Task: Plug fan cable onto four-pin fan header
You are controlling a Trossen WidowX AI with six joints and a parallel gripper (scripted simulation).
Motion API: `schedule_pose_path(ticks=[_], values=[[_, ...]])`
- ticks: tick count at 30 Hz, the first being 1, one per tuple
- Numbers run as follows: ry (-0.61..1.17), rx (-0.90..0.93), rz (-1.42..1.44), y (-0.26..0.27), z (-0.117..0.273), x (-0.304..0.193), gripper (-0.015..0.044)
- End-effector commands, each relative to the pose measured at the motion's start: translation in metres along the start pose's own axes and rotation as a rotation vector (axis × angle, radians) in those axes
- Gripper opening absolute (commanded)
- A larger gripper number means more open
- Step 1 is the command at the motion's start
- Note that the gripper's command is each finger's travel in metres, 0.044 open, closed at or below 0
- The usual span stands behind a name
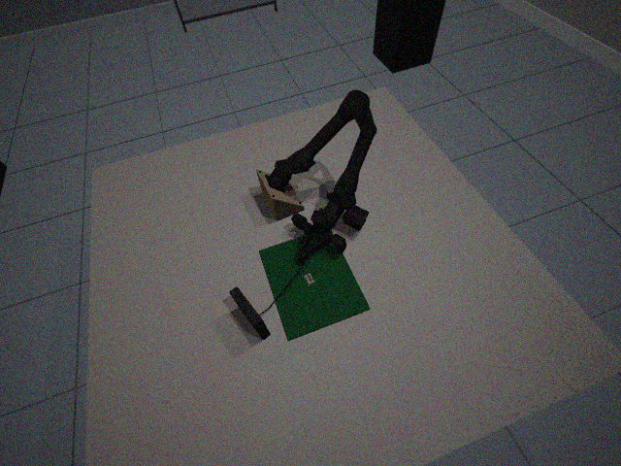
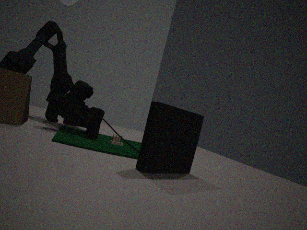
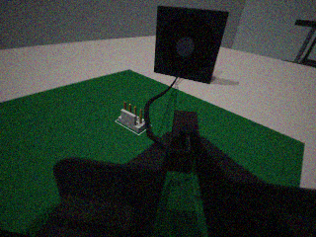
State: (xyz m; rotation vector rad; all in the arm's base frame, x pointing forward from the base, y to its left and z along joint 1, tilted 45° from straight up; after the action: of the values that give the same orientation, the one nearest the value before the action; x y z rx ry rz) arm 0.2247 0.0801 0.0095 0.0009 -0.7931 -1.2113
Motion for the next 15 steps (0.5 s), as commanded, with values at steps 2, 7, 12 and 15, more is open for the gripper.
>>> schedule_pose_path(ticks=[2, 7, 12, 15], values=[[0.0, -0.001, 0.002, -0.0002, 0.0, 0.0001, 0.0], [0.0, -0.001, 0.002, -0.0002, 0.0, 0.0001, 0.0], [0.0, -0.001, 0.002, -0.0002, 0.0, 0.0001, 0.0], [0.0, 0.0, 0.0, 0.0, 0.0, 0.0, 0.0026]])
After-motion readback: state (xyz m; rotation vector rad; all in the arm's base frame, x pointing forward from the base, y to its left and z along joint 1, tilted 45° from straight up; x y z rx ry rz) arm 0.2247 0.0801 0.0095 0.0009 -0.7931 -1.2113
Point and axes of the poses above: the point midway between the two fingers, 35 mm back from their tips, its own z axis back along the fingers, its own y axis across the jaws, x = y × z, the point moved 4 cm from there along z, back along the fingers, and after that the axes turned 5 degrees about -z, right-handed, at the moved point
